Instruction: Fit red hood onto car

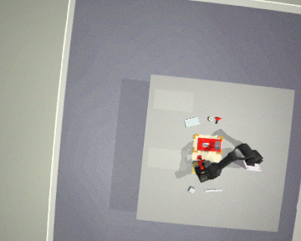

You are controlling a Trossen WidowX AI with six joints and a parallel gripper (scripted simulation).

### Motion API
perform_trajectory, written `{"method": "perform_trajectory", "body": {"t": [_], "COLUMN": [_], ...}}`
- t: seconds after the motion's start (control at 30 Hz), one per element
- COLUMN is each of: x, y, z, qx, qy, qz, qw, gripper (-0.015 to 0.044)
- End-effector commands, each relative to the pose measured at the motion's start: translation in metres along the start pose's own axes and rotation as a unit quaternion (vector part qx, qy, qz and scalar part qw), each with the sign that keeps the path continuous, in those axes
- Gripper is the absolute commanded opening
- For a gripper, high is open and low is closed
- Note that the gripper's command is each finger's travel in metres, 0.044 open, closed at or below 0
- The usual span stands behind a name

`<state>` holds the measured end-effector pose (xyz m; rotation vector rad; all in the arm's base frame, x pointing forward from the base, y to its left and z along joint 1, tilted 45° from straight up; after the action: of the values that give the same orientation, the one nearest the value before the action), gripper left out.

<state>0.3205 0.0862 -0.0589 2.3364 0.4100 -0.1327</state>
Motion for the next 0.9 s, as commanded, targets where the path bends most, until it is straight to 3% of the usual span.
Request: {"method": "perform_trajectory", "body": {"t": [0.0,0.33,0.87], "x": [0.0,0.0,0.0], "y": [0.0,0.0,-0.001], "z": [0.0,-0.022,-0.086], "qx": [0.0,0.0,0.002], "qy": [0.0,0.0,0.0], "qz": [0.0,0.0,0.0], "qw": [1.0,1.0,1.0], "gripper": [0.0249,0.0,0.0]}}
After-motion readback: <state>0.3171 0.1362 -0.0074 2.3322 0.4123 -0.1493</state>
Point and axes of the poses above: the point midway between the two fingers, 35 mm back from their tips, its own z axis out along the fingers, its own x axis across the jaws, y = z × x, the point moved 9 cm from there along -z, back along the fingers, and after that the axes turned 1 degree about z, right-handed, at the moved point
